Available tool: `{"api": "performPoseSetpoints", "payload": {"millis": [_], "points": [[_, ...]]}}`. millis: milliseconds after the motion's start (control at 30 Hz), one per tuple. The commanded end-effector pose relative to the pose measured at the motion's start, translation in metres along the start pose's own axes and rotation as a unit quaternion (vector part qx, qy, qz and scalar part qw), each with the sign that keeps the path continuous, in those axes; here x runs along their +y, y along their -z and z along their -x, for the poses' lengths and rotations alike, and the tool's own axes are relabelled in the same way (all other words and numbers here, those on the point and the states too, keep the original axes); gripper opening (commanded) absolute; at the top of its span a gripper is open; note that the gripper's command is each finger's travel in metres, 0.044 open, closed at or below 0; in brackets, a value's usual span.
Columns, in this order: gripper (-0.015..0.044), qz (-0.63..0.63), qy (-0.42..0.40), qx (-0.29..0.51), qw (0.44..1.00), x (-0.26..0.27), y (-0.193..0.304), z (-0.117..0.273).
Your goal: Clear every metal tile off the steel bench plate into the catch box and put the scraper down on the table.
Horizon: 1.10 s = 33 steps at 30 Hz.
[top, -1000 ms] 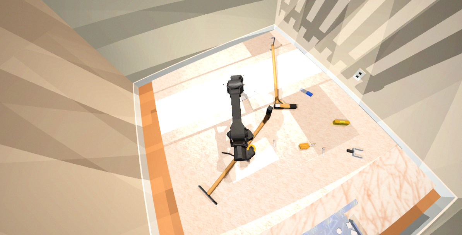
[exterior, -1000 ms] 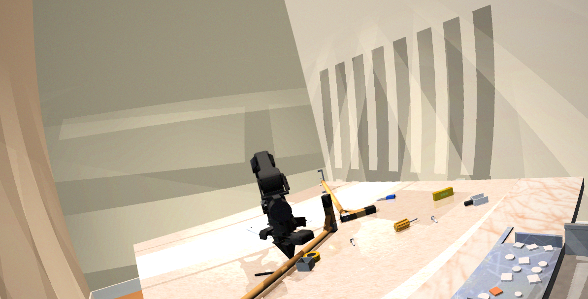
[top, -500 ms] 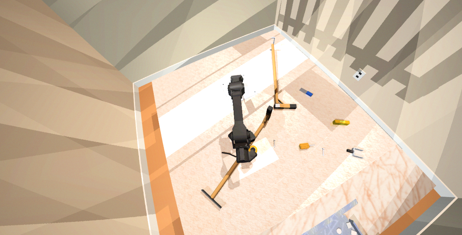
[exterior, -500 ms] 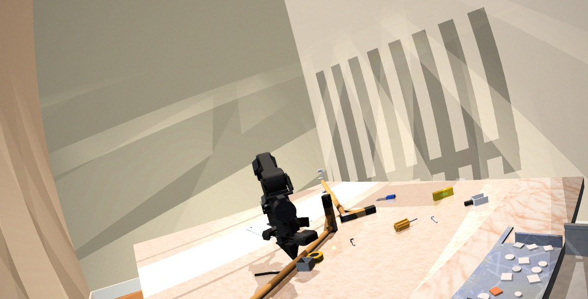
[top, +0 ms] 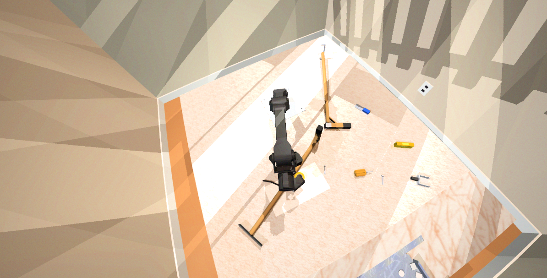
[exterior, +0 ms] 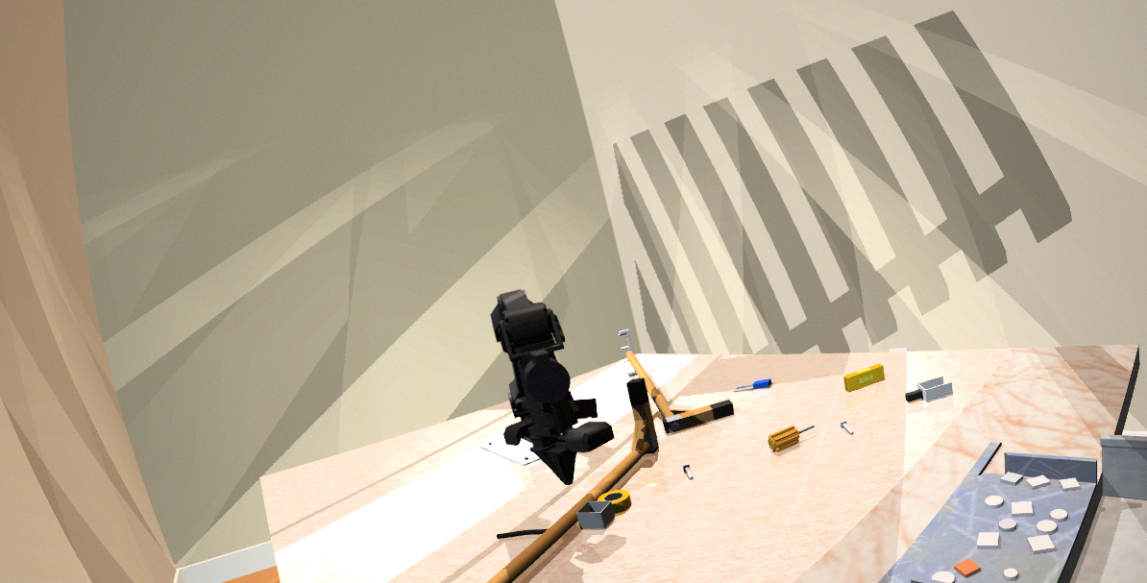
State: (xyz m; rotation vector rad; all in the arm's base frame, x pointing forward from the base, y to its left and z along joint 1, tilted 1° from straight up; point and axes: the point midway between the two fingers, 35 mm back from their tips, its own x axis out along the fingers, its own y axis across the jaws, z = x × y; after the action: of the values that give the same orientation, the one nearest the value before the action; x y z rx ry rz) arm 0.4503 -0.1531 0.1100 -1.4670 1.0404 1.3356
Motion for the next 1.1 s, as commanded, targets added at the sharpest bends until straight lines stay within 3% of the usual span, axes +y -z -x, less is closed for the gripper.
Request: {"api": "performPoseSetpoints", "payload": {"millis": [0, 200, 1067], "points": [[0.0, 0.001, 0.005, 0.003, 1.0, 0.0, 0.0, 0.013], [0.0, -0.018, 0.007, 0.004, 1.0, 0.0, 0.0, 0.02], [0.0, -0.344, 0.033, 0.008, 0.938, 0.011, 0.004, 0.048]]}}
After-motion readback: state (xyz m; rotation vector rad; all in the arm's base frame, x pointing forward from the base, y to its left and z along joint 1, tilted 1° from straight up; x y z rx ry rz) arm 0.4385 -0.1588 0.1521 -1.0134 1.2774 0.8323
